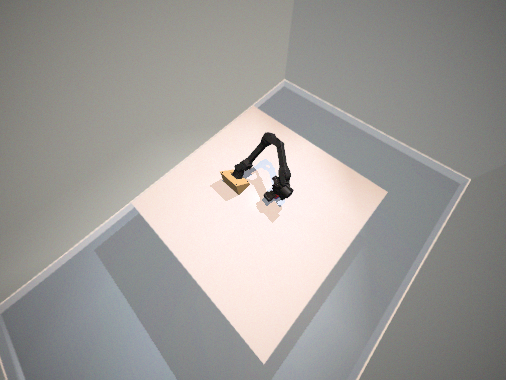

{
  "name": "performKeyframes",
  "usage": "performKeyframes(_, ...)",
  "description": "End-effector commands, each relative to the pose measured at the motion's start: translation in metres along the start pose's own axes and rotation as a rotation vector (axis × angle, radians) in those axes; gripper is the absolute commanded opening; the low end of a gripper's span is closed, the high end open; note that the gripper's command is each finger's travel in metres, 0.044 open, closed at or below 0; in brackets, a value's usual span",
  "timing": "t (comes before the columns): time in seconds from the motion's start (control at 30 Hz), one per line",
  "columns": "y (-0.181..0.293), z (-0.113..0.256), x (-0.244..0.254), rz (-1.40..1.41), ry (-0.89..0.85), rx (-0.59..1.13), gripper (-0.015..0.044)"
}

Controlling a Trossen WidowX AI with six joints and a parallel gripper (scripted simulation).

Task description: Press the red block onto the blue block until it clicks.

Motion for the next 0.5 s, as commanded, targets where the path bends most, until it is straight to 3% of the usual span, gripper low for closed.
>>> performKeyframes(0.0, 0.0001, -0.0023, 0.0, -0.007, -0.004, 0.003, 0.0)
performKeyframes(0.3, 0.0, -0.001, 0.0, -0.001, 0.0, -0.001, 0.0)
performKeyframes(0.47, 0.0, -0.001, 0.0, -0.001, 0.0, -0.001, 0.0131)
Point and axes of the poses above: the point midway between the two fingers, 35 mm back from their tips, its own z axis back along the fingers, its own x axis across the jaws, y = z × x, the point moved 4 cm from there along z, back along the fingers, and after that the axes turned 15 degrees about -z, right-handed, at the moved point
